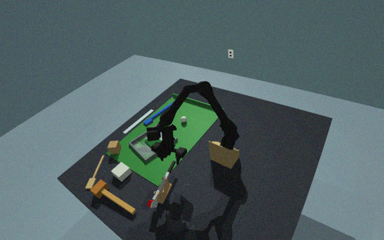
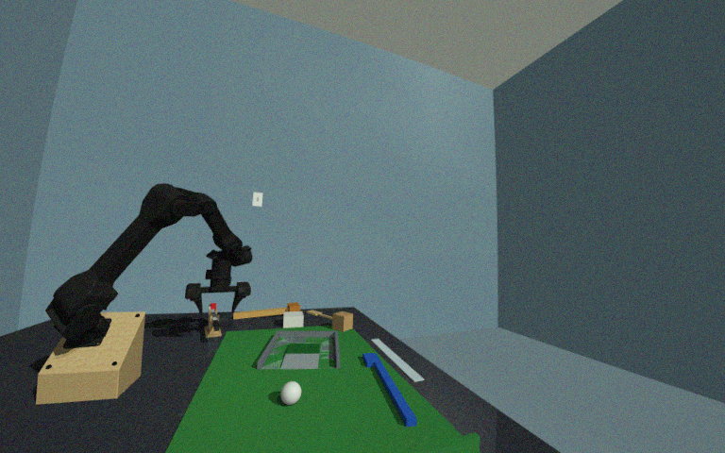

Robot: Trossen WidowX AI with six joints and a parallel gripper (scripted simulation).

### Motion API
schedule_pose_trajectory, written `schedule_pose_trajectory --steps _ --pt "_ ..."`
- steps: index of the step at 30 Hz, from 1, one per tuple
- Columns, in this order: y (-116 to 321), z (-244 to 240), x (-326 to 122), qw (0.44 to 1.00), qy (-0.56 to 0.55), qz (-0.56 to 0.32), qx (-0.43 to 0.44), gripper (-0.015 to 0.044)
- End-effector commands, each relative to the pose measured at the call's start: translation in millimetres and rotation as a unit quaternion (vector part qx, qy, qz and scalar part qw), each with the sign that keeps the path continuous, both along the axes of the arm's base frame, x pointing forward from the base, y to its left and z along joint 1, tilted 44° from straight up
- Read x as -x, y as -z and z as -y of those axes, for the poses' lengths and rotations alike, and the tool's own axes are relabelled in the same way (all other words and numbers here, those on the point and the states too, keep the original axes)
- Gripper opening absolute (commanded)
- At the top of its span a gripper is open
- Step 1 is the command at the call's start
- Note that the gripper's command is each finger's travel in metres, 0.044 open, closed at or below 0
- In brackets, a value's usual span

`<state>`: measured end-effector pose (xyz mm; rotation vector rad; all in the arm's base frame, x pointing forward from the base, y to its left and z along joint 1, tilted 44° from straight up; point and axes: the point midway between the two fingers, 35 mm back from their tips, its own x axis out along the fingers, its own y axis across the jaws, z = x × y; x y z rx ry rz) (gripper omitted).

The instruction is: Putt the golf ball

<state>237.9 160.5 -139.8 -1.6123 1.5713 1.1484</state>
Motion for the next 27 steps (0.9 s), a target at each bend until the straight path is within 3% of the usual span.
schedule_pose_trajectory --steps 1,27 --pt "1.2 2.9 2.2 1.000 -0.009 -0.008 0.008 0.0440" --pt "37.1 37.7 2.8 1.000 -0.009 -0.007 0.010 0.0440"
